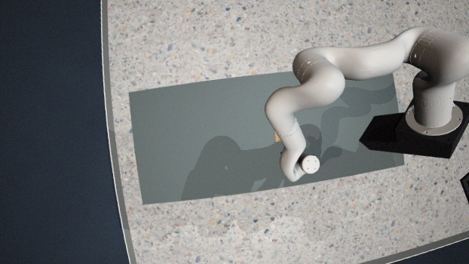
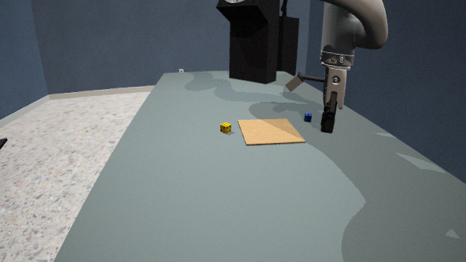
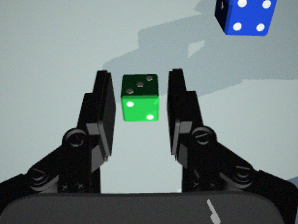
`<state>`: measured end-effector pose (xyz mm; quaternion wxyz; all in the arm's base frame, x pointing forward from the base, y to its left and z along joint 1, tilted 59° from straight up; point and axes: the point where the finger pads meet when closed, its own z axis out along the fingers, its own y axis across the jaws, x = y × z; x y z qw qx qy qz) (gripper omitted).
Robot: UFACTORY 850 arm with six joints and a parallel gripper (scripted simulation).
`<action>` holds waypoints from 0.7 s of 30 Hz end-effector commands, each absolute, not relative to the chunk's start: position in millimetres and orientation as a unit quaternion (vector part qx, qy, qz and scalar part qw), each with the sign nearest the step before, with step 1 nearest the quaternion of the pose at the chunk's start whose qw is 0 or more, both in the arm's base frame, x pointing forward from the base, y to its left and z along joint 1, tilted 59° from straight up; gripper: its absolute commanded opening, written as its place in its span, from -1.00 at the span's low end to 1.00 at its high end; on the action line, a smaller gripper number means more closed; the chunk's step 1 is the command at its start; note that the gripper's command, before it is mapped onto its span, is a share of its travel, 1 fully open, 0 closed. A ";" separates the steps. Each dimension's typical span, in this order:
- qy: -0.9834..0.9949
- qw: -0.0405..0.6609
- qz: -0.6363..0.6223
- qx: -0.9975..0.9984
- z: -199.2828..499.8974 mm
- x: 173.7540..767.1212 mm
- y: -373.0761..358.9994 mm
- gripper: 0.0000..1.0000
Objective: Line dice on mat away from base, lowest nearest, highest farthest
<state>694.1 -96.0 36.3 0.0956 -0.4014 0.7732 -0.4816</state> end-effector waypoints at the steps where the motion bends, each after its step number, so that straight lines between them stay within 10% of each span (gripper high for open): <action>1: 0.773 0.096 -0.482 -0.402 36.6 694.3 -95.4 -0.28; 2: 0.773 0.096 -0.482 -0.402 36.6 694.3 -95.4 -0.69; 21: 0.773 0.096 -0.482 -0.402 36.6 694.3 -95.4 -0.69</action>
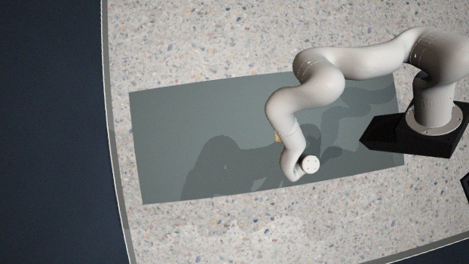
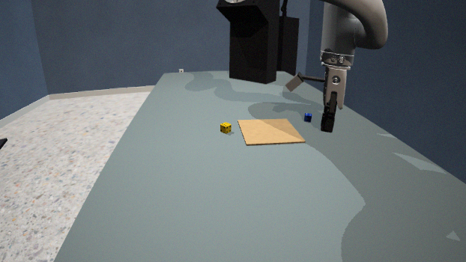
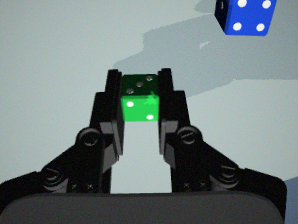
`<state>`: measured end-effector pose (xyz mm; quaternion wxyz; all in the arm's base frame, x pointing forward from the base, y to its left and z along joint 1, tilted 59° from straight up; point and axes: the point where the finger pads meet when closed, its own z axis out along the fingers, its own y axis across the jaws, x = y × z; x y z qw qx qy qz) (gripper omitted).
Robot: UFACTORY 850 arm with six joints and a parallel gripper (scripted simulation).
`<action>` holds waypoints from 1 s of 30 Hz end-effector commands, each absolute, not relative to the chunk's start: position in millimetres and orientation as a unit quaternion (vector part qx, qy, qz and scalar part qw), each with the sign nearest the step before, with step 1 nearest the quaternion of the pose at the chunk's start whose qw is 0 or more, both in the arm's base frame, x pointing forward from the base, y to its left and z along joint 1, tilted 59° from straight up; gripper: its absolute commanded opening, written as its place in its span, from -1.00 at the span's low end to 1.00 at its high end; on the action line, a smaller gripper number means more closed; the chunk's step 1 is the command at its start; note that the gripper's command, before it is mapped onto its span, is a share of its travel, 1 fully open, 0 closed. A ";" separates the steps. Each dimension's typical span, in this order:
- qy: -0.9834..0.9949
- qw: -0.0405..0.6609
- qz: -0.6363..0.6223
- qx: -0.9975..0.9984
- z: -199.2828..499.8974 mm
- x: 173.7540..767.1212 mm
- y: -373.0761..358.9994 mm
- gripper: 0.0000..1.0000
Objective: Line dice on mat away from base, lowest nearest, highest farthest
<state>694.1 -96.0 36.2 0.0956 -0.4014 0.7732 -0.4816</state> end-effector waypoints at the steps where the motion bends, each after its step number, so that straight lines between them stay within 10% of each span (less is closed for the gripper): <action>1: 0.773 0.096 -0.482 -0.402 36.6 694.3 -95.4 -0.69; 30: 0.773 0.096 -0.482 -0.402 72.8 656.9 -48.7 -0.69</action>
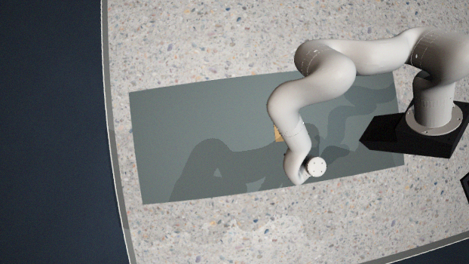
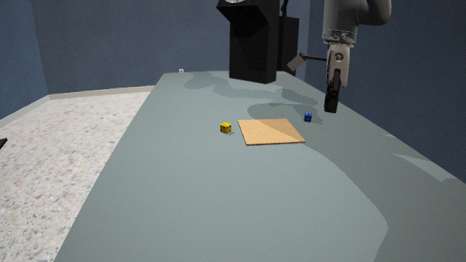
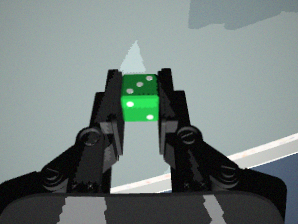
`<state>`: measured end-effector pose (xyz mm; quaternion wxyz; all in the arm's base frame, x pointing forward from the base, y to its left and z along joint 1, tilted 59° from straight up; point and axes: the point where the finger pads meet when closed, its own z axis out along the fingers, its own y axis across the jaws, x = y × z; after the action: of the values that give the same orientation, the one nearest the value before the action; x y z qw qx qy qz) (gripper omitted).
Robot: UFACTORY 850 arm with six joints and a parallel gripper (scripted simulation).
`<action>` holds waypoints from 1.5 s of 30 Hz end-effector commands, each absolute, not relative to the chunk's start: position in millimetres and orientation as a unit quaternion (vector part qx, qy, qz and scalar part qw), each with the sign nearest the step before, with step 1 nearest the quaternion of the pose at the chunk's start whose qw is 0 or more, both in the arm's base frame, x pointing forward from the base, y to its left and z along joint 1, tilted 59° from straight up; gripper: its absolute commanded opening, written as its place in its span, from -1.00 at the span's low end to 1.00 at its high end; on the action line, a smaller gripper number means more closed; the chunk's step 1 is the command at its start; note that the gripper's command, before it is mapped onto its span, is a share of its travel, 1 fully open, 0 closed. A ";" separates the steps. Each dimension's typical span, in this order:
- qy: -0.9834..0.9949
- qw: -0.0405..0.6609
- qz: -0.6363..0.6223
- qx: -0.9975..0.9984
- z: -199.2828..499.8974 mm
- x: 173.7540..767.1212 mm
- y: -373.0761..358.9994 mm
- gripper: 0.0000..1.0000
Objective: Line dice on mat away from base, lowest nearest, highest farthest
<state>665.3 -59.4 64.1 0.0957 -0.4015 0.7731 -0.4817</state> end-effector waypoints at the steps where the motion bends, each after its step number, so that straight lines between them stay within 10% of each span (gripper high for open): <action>1: 0.773 0.096 -0.482 -0.402 72.8 656.9 -48.7 -0.69; 45: 0.664 -0.014 -0.491 -0.564 148.3 538.0 -150.7 -0.69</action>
<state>538.1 -150.8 148.0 -0.0139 -0.5634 0.6643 -0.4910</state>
